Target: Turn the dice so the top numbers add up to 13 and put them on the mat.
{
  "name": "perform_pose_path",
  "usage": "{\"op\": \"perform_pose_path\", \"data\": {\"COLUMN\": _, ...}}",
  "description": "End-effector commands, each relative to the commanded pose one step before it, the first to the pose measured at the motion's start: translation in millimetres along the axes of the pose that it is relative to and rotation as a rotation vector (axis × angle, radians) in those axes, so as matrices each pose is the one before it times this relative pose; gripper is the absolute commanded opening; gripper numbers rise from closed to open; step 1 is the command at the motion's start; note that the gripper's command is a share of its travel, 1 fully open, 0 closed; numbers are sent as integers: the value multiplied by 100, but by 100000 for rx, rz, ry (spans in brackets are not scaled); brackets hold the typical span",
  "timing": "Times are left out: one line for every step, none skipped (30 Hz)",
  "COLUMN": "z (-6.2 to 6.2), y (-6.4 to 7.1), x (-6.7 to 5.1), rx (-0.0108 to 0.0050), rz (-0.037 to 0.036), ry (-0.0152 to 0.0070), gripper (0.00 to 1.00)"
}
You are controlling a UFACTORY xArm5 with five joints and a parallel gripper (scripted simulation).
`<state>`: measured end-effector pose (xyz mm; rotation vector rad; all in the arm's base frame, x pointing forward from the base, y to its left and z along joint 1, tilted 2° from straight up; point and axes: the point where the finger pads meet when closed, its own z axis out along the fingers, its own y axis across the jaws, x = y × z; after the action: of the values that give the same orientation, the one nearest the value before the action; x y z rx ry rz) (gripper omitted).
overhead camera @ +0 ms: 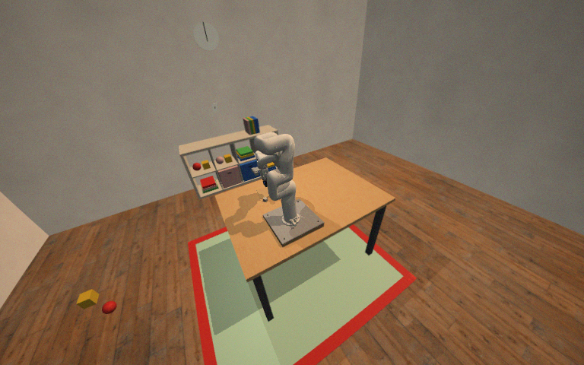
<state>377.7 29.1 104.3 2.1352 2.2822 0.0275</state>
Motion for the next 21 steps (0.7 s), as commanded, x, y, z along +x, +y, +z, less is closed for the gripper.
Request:
{"op": "perform_pose_path", "data": {"z": -130, "y": 167, "x": -237, "rx": -367, "rz": -566, "ry": -12, "gripper": 27}}
{"op": "perform_pose_path", "data": {"z": 0, "y": 0, "x": 0, "rx": 0, "rz": 0, "ry": 0, "gripper": 27}}
{"op": "perform_pose_path", "data": {"z": 0, "y": 0, "x": 0, "rx": 0, "rz": 0, "ry": 0, "gripper": 27}}
{"op": "perform_pose_path", "data": {"z": 0, "y": 0, "x": 0, "rx": 0, "rz": 0, "ry": 0, "gripper": 27}}
{"op": "perform_pose_path", "data": {"z": 2, "y": 0, "x": 0, "rx": 0, "rz": 0, "ry": 0, "gripper": 27}}
{"op": "perform_pose_path", "data": {"z": 13, "y": 0, "x": 0, "rx": 0, "rz": 0, "ry": 0, "gripper": 27}}
{"op": "perform_pose_path", "data": {"z": 0, "y": 0, "x": 0, "rx": 0, "rz": 0, "ry": 0, "gripper": 27}}
{"op": "perform_pose_path", "data": {"z": 0, "y": 0, "x": 0, "rx": 0, "rz": 0, "ry": 0, "gripper": 27}}
{"op": "perform_pose_path", "data": {"z": 34, "y": 0, "x": 0, "rx": 0, "rz": -1, "ry": 0, "gripper": 27}}
{"op": "perform_pose_path", "data": {"z": 62, "y": 1, "x": 1, "rx": 1, "rz": -1, "ry": 0, "gripper": 27}}
{"op": "perform_pose_path", "data": {"z": 96, "y": 1, "x": 1, "rx": 1, "rz": -2, "ry": 0, "gripper": 27}}
{"op": "perform_pose_path", "data": {"z": 135, "y": 1, "x": 2, "rx": 1, "rz": -3, "ry": 0, "gripper": 27}}
{"op": "perform_pose_path", "data": {"z": 176, "y": 1, "x": 3, "rx": 1, "rz": -3, "ry": 0, "gripper": 27}}
{"op": "perform_pose_path", "data": {"z": 217, "y": 2, "x": 3, "rx": 0, "rz": 0, "ry": 0, "gripper": 27}}
{"op": "perform_pose_path", "data": {"z": 260, "y": 1, "x": 4, "rx": 0, "rz": 0, "ry": 0, "gripper": 27}}
{"op": "perform_pose_path", "data": {"z": 301, "y": 2, "x": 4, "rx": 0, "rz": 0, "ry": 0, "gripper": 27}}
{"op": "perform_pose_path", "data": {"z": 340, "y": 2, "x": 5, "rx": 0, "rz": 0, "ry": 0, "gripper": 27}}
{"op": "perform_pose_path", "data": {"z": 376, "y": 2, "x": 5, "rx": 0, "rz": 0, "ry": 0, "gripper": 27}}
{"op": "perform_pose_path", "data": {"z": 409, "y": 2, "x": 6, "rx": 0, "rz": 0, "ry": 0, "gripper": 27}}
{"op": "perform_pose_path", "data": {"z": 437, "y": 3, "x": 6, "rx": 0, "rz": 0, "ry": 0, "gripper": 27}}
{"op": "perform_pose_path", "data": {"z": 460, "y": 3, "x": 7, "rx": 0, "rz": 0, "ry": 0, "gripper": 27}}
